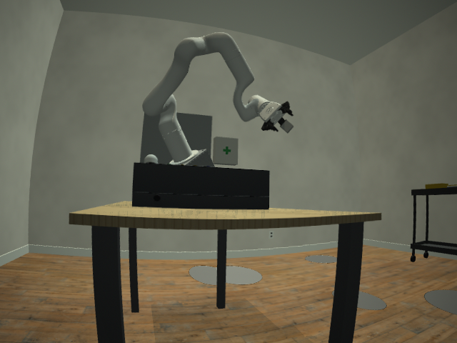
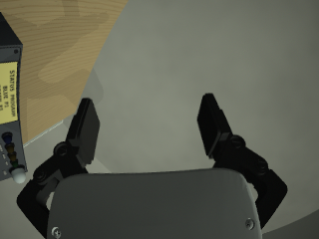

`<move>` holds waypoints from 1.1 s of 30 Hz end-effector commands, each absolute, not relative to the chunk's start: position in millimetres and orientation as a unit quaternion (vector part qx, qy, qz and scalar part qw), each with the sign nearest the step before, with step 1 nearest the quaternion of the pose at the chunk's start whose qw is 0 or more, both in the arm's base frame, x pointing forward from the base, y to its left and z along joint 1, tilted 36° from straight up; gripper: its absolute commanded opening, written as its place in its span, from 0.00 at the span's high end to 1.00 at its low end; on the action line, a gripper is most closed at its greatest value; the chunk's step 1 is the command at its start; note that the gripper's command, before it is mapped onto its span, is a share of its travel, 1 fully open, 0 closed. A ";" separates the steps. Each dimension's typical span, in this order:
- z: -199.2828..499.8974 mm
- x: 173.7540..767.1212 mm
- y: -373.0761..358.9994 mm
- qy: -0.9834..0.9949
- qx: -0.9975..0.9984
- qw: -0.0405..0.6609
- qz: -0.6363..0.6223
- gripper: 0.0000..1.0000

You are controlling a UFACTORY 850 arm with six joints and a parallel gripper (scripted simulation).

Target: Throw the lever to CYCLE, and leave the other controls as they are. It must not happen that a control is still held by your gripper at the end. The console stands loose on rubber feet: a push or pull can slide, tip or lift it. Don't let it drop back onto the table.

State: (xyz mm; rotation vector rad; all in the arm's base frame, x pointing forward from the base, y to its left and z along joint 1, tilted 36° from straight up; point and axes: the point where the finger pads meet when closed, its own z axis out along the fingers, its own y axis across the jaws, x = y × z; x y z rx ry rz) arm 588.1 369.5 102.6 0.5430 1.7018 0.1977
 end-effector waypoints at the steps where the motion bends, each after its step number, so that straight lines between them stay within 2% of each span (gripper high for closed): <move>1: 103.5 588.3 370.3 0.740 0.237 0.623 0.087 0.00; 22: 103.0 587.2 369.2 0.739 0.240 0.623 0.090 0.00; 33: 94.1 566.5 347.8 0.716 0.303 0.611 0.146 0.00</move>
